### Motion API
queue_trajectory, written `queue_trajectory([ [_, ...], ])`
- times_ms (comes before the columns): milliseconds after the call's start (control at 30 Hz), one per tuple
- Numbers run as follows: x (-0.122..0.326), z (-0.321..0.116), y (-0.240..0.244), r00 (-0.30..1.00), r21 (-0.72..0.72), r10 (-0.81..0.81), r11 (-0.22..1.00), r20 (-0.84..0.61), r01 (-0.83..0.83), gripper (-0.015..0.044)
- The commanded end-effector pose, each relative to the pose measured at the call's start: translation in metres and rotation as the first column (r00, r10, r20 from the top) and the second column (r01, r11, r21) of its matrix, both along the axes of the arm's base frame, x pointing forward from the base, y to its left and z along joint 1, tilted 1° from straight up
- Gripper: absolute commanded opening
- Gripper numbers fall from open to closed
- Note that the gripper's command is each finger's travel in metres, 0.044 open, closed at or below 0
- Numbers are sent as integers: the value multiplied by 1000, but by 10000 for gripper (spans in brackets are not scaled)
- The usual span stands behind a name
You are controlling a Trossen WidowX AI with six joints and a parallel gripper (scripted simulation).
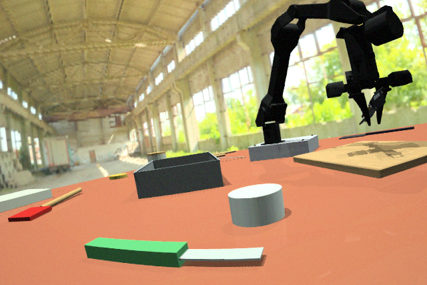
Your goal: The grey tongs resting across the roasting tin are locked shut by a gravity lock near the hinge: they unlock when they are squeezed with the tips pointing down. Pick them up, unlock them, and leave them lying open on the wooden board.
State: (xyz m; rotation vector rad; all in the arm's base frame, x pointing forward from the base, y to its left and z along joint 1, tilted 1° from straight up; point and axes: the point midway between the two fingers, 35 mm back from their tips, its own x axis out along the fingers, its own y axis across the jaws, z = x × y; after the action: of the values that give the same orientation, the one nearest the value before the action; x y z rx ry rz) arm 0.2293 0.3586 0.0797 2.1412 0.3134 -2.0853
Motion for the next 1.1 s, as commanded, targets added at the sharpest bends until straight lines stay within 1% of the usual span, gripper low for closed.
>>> queue_trajectory([
  [0,-1,-7,0,1000,-3,-5,1000,-7,5,-150],
  [567,-1,-29,1,1000,-3,-5,1000,-7,5,-150],
  [1067,0,-27,1,1000,-4,0,1000,-2,0,244],
])
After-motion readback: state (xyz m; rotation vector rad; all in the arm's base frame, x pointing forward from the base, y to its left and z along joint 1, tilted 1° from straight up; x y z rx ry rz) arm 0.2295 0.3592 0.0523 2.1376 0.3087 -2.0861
